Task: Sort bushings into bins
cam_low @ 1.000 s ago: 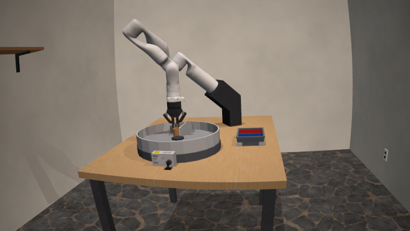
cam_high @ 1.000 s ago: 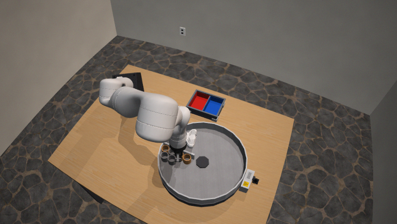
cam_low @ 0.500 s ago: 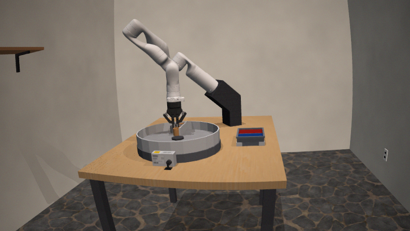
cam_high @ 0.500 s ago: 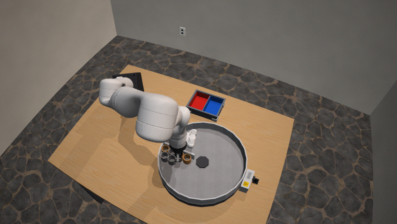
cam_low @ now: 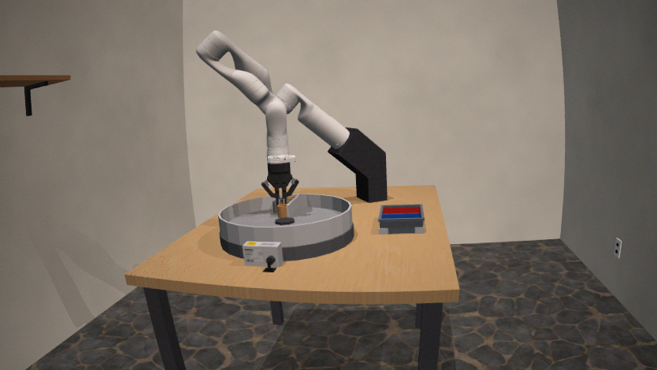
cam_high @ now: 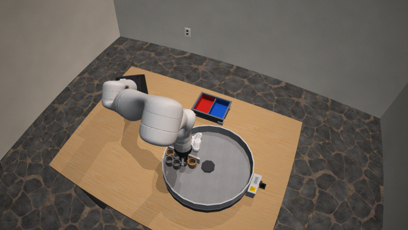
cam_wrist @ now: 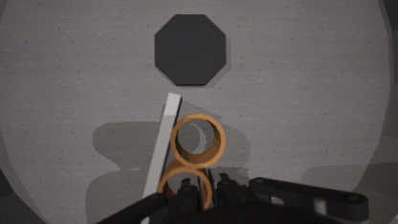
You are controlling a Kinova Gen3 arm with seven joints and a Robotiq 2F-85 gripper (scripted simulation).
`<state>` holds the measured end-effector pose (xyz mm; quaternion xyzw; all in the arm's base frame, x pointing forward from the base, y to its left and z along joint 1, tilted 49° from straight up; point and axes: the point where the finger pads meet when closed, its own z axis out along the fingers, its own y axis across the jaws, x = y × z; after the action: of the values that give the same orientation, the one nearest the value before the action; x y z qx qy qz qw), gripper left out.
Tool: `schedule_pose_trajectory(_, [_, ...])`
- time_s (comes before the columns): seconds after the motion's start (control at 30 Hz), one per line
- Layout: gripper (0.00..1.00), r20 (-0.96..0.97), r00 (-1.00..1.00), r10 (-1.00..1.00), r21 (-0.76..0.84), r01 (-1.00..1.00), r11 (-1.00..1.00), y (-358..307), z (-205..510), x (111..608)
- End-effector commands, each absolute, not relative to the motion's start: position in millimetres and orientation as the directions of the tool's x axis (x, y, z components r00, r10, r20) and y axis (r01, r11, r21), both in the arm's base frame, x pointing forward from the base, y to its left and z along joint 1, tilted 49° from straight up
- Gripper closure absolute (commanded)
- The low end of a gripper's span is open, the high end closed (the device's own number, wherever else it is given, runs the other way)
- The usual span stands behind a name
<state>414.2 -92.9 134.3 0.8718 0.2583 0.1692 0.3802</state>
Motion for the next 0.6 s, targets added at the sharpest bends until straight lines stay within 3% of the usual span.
schedule_pose_trajectory(0.0, [1.00,0.099,0.809,0.580,0.750,0.323,-0.578,-92.2,134.7,413.8])
schedule_pose_trajectory(0.57, [1.00,0.098,0.807,0.583,0.746,0.328,-0.579,-89.1,138.3,411.1])
